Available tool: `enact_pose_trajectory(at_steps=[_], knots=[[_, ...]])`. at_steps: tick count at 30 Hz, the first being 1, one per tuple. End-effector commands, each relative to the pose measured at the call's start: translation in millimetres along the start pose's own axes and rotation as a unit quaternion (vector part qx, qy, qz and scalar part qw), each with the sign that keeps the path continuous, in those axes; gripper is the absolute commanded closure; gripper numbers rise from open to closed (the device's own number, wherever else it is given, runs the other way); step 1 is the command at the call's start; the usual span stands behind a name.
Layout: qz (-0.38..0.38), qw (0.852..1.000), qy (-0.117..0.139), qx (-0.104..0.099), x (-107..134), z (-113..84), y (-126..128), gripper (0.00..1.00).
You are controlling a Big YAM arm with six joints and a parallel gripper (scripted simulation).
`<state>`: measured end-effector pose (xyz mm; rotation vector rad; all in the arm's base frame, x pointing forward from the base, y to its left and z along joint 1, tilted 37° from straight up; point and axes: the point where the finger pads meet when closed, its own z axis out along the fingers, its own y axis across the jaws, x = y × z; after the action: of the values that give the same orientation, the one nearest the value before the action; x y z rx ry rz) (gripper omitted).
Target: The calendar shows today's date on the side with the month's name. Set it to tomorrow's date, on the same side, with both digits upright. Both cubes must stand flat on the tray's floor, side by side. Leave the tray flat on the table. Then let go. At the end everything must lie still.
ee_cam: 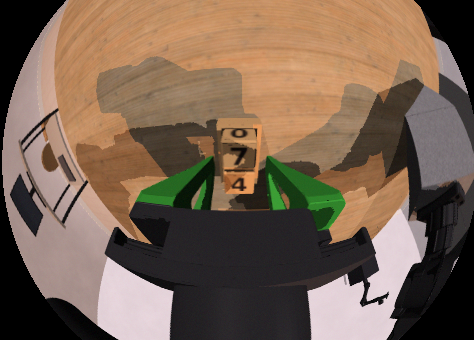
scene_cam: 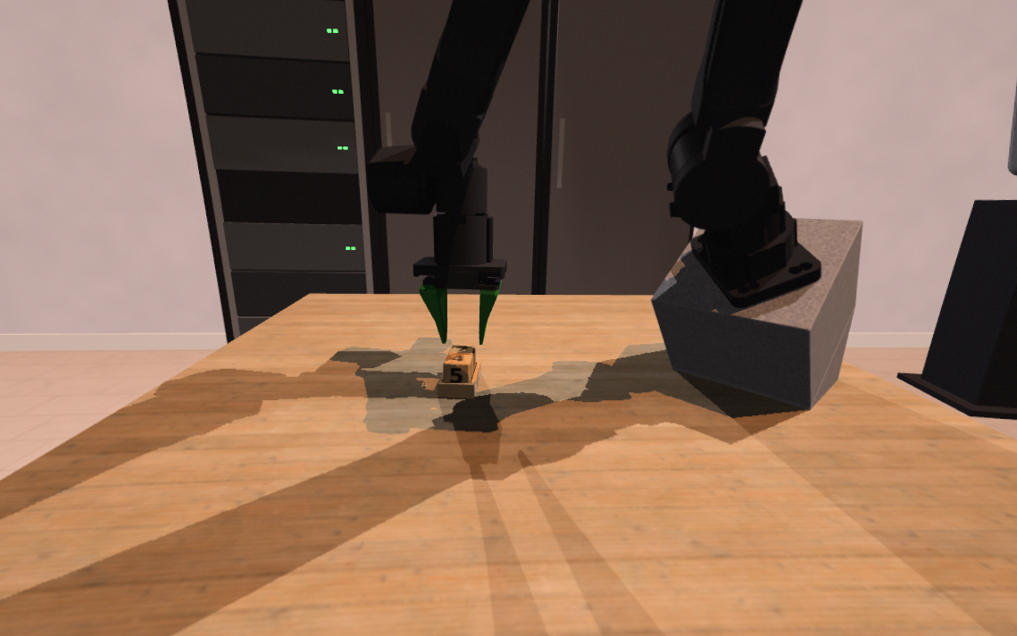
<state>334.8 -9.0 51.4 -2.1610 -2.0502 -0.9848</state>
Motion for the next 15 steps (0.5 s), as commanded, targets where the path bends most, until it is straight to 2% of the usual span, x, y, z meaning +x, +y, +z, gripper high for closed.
enact_pose_trajectory(at_steps=[1,15], knots=[[-0.003,1.0,-0.005,-0.012,-3.5,-2.9,12.3,0.55],[-0.004,1.0,-0.005,-0.013,-3.6,-3.8,15.0,0.55]])
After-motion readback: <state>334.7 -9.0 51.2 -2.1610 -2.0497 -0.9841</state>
